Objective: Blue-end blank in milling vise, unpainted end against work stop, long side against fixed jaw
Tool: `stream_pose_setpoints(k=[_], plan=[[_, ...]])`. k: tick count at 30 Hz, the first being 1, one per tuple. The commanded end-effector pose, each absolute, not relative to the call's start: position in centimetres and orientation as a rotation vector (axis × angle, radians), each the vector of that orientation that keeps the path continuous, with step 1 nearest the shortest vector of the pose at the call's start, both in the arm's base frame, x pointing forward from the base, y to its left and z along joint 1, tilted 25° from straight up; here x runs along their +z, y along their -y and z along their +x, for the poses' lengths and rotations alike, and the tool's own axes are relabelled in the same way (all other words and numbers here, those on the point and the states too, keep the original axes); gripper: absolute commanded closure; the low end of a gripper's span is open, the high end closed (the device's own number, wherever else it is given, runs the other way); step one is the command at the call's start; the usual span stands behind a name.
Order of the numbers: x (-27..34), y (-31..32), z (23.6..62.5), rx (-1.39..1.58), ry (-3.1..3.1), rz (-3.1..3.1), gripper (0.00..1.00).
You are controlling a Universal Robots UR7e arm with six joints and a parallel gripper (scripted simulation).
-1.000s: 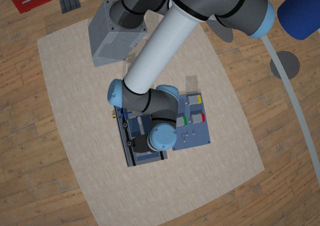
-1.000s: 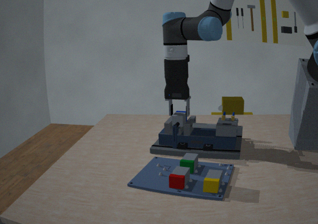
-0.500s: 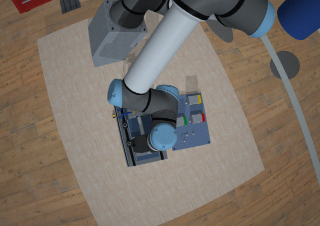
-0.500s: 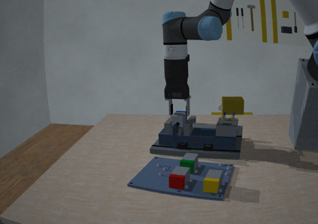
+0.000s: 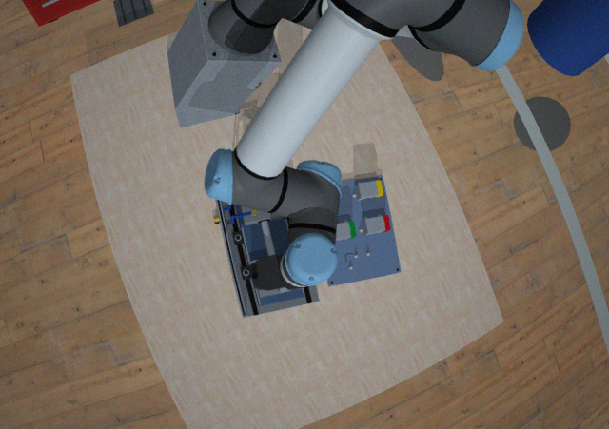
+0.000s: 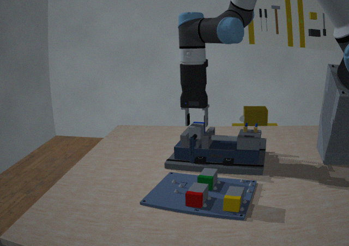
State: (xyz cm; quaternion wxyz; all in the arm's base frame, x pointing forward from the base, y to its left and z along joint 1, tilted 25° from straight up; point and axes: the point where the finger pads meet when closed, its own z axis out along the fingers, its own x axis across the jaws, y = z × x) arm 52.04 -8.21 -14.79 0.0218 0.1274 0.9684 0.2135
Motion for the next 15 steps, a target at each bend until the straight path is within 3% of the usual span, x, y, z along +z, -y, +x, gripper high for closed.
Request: stream_pose_setpoints(k=[1, 15], plan=[[-14.51, 8.44, 52.04, 0.659, -2.999, 0.396, 0.00], [-14.43, 8.46, 52.05, 0.659, -2.999, 0.396, 0.00]])
